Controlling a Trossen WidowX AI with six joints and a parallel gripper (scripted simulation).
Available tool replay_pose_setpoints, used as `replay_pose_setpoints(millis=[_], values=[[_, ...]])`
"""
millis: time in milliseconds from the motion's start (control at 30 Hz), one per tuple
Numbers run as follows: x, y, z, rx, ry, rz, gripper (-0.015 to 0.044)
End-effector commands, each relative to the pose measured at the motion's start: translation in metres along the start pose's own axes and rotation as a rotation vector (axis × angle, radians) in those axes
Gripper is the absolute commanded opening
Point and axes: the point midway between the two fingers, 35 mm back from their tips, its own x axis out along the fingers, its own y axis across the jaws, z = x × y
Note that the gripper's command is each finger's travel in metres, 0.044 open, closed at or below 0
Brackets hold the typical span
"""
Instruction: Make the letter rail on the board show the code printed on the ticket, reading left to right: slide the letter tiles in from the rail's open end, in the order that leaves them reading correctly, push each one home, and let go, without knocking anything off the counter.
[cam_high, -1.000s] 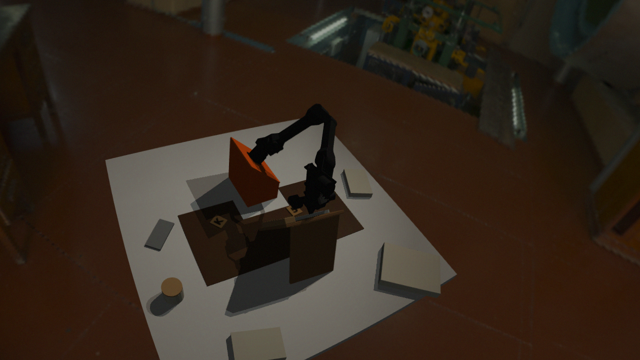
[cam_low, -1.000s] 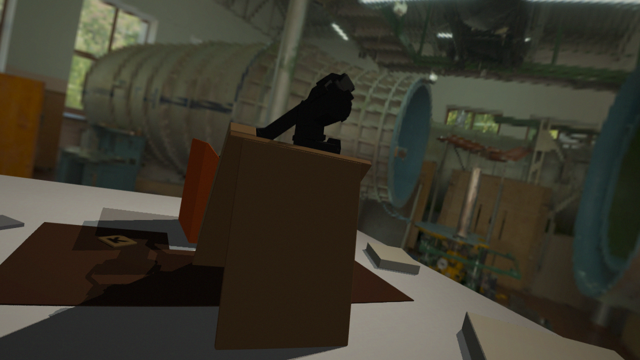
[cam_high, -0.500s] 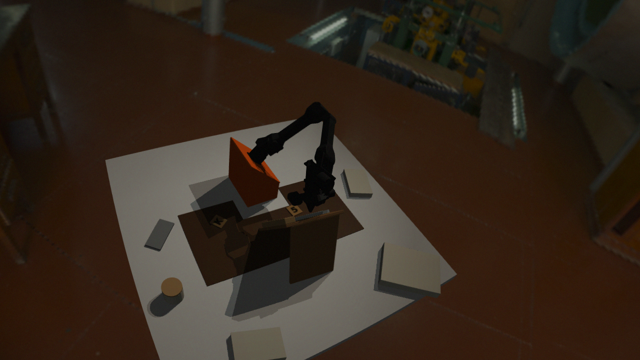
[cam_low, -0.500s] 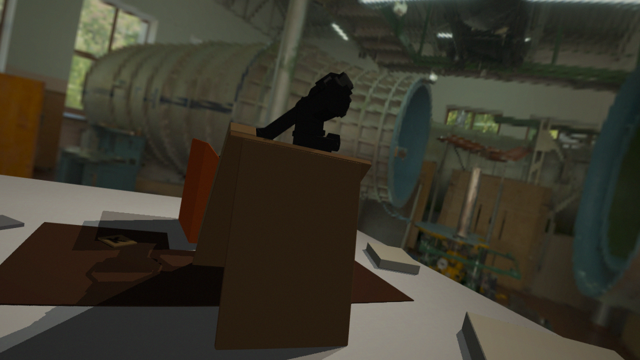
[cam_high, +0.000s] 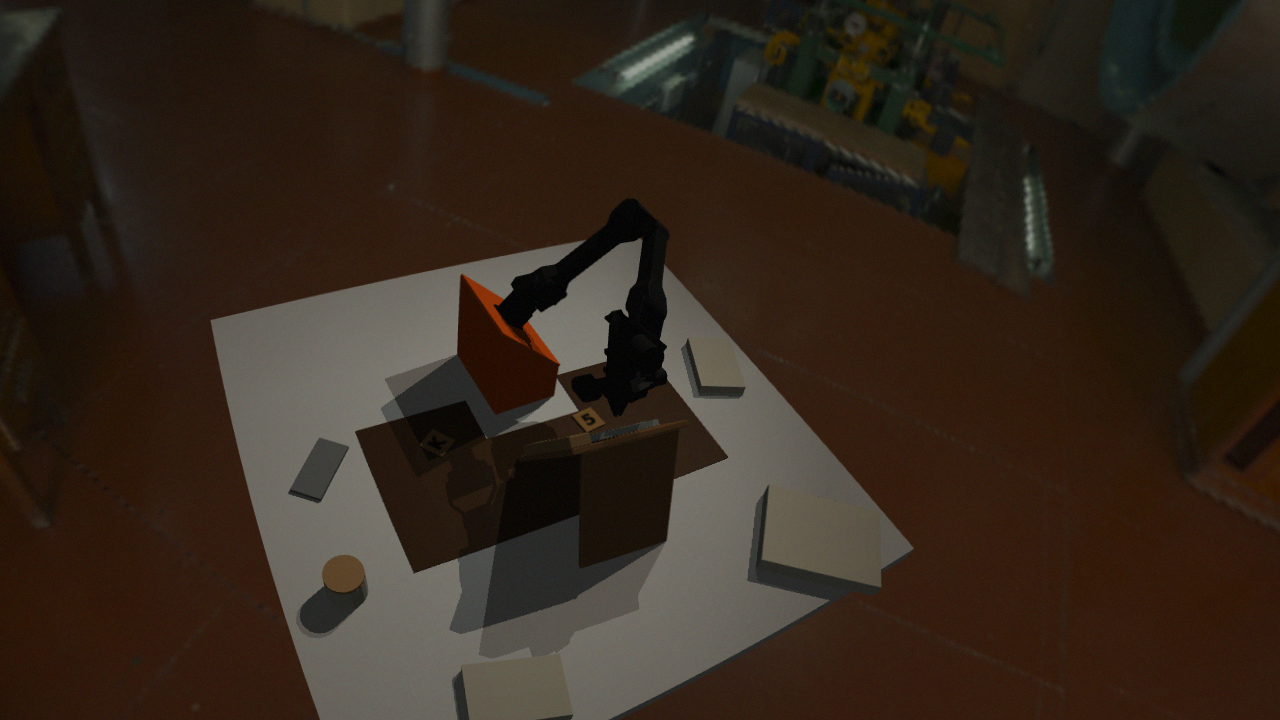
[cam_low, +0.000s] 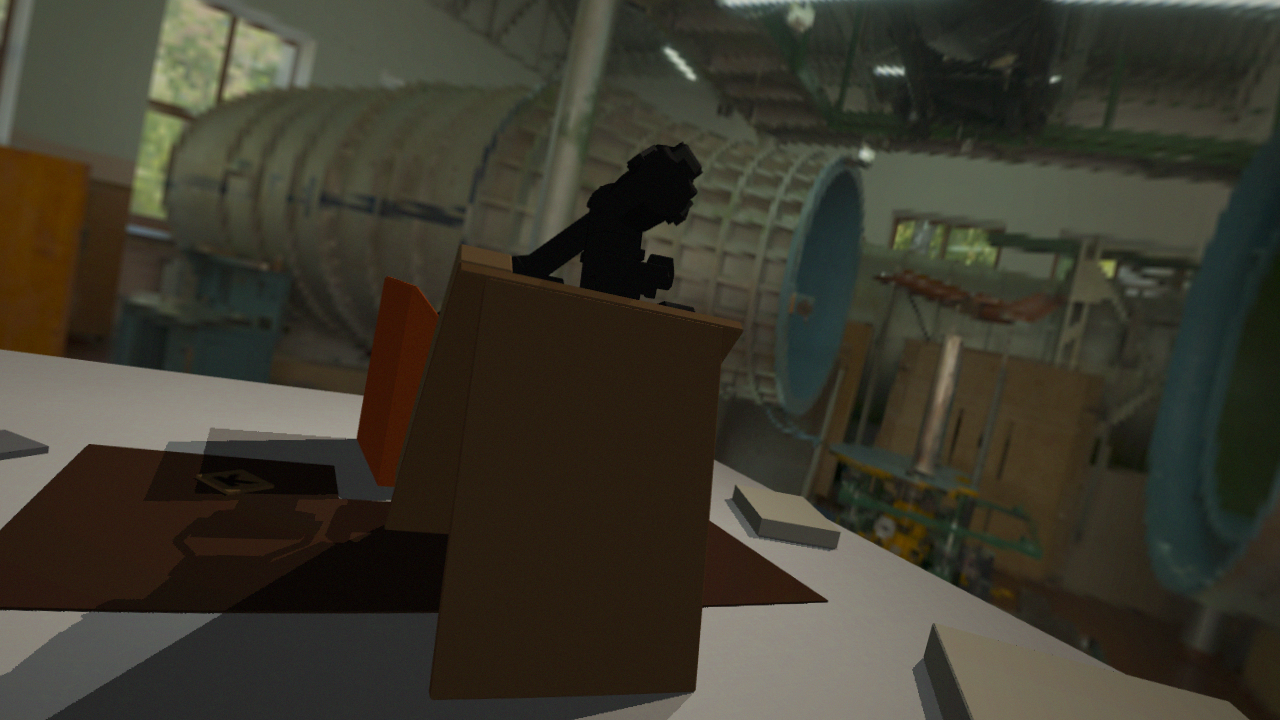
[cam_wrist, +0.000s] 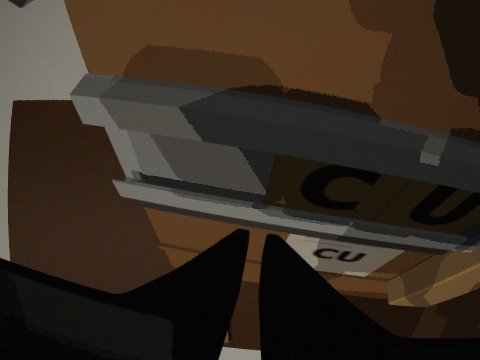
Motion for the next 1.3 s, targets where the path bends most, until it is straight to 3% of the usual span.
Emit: replay_pose_setpoints(millis=[0,433,1267], values=[[-0.023,-0.005,-0.005,-0.006,-0.091,0.016,0.0105],[-0.117,-0.047,-0.071,0.007,-0.641,-0.005,0.0440],[-0.119,-0.050,-0.075,0.008,-0.667,-0.010,0.0440]])
